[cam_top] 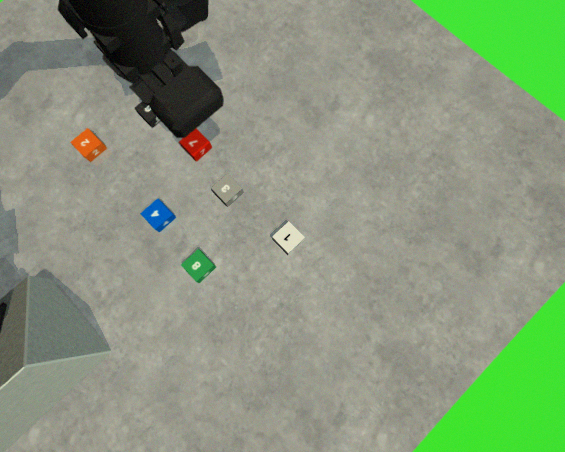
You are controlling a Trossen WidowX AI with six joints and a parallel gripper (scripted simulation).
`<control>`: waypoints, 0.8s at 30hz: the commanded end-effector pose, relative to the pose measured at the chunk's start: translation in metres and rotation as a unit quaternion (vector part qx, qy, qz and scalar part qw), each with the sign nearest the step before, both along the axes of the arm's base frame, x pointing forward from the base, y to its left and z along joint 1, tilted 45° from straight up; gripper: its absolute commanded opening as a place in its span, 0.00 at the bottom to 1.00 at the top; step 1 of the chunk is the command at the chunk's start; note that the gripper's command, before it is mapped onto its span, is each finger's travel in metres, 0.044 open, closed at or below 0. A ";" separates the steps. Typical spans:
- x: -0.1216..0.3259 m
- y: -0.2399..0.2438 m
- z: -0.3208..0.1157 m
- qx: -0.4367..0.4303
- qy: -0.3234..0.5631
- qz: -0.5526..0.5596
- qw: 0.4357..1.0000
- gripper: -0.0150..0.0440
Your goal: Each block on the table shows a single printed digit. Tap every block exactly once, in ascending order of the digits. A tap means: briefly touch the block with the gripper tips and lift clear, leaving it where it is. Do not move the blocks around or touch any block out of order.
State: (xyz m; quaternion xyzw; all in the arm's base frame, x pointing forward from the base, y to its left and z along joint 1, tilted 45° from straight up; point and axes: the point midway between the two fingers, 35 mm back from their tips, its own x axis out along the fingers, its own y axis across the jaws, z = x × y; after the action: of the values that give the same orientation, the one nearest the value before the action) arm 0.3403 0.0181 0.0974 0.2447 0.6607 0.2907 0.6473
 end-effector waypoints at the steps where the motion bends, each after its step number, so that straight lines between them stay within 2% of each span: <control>1: -0.001 -0.006 -0.007 0.000 -0.005 0.007 1.000 0.29; 4: 0.000 0.001 -0.015 0.000 -0.005 0.007 1.000 0.29; 9: -0.004 0.049 -0.063 0.001 -0.005 0.007 1.000 0.29; 24: -0.005 0.061 -0.075 0.002 -0.005 0.007 1.000 0.29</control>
State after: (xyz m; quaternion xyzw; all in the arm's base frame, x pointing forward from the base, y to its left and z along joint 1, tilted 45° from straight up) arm 0.3367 0.0739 0.0266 0.2354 0.6575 0.2972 0.6511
